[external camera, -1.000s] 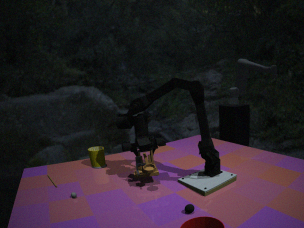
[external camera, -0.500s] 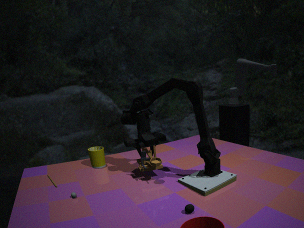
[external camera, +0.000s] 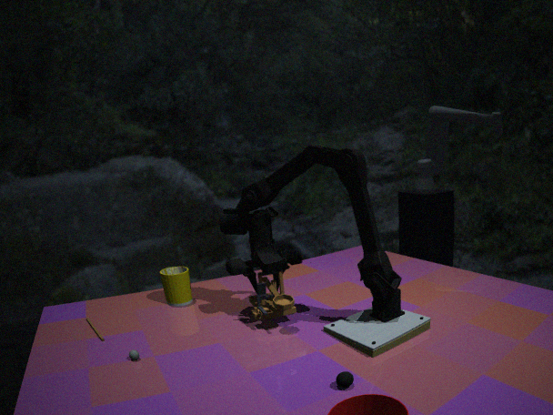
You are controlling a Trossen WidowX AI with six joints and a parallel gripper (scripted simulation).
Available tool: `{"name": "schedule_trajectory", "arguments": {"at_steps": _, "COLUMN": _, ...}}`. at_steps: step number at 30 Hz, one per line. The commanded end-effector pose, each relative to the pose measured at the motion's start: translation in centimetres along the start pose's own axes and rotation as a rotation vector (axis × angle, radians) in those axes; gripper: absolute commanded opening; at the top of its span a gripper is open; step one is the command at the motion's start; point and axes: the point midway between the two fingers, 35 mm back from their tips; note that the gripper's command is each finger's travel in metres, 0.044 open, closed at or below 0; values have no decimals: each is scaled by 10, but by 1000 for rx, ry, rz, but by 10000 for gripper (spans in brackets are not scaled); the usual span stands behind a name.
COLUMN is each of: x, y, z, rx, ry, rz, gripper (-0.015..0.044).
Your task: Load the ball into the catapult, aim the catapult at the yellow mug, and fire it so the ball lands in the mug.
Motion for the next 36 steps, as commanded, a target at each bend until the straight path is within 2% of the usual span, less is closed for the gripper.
{"name": "schedule_trajectory", "arguments": {"at_steps": 1, "x": -5, "y": 0, "z": -2, "rx": 5, "ry": -9, "rz": 1, "gripper": 0}}
{"name": "schedule_trajectory", "arguments": {"at_steps": 13, "x": -25, "y": 0, "z": -2, "rx": 5, "ry": -9, "rz": 1, "gripper": 0}}
{"name": "schedule_trajectory", "arguments": {"at_steps": 19, "x": -21, "y": 0, "z": 0, "rx": 1, "ry": -1, "rz": 0, "gripper": 0}}
{"name": "schedule_trajectory", "arguments": {"at_steps": 33, "x": -21, "y": 0, "z": 0, "rx": 1, "ry": -1, "rz": 0, "gripper": 368}}
{"name": "schedule_trajectory", "arguments": {"at_steps": 36, "x": -1, "y": -1, "z": -3, "rx": 1, "ry": -1, "rz": 1, "gripper": 440}}
Point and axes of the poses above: the point midway between the two fingers, 35 mm back from their tips, its own x axis back along the fingers, its own z axis across the jaws, y = z × x, and after that the axes turned 15 degrees about -x, right-handed
